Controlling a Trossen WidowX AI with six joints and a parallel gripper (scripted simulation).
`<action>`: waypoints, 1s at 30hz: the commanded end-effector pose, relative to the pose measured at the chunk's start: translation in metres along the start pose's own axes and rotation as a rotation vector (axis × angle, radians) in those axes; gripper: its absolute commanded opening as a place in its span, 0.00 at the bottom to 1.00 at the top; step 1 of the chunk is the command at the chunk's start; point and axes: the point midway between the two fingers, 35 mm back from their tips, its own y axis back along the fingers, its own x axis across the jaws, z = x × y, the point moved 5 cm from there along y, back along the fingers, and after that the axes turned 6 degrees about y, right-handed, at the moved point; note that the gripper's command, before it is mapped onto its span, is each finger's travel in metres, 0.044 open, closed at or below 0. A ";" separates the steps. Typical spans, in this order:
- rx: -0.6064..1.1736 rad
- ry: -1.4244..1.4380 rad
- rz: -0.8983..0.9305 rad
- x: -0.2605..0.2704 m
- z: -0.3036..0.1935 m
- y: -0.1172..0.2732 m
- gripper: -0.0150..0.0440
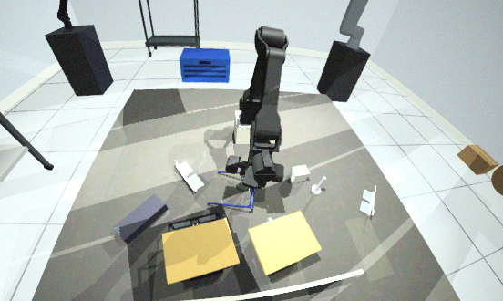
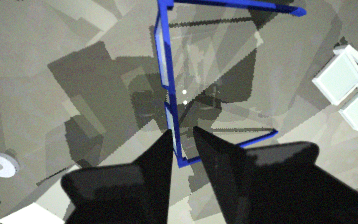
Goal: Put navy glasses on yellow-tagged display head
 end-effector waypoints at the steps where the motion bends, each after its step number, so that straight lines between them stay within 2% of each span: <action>1: 0.002 0.002 0.002 -0.002 -0.001 0.002 0.44; 5: 0.002 0.002 0.002 -0.002 0.000 0.011 0.44; 9: 0.002 0.001 0.003 0.007 0.000 0.049 0.44; 13: 0.002 0.001 0.003 0.007 0.000 0.052 0.44; 17: -0.013 0.006 0.004 0.007 0.003 0.048 0.59; 26: 0.002 0.005 0.003 0.001 0.000 0.051 0.59; 28: 0.002 0.005 0.003 0.001 0.000 0.051 0.50; 30: 0.002 0.005 0.003 0.001 0.000 0.051 0.49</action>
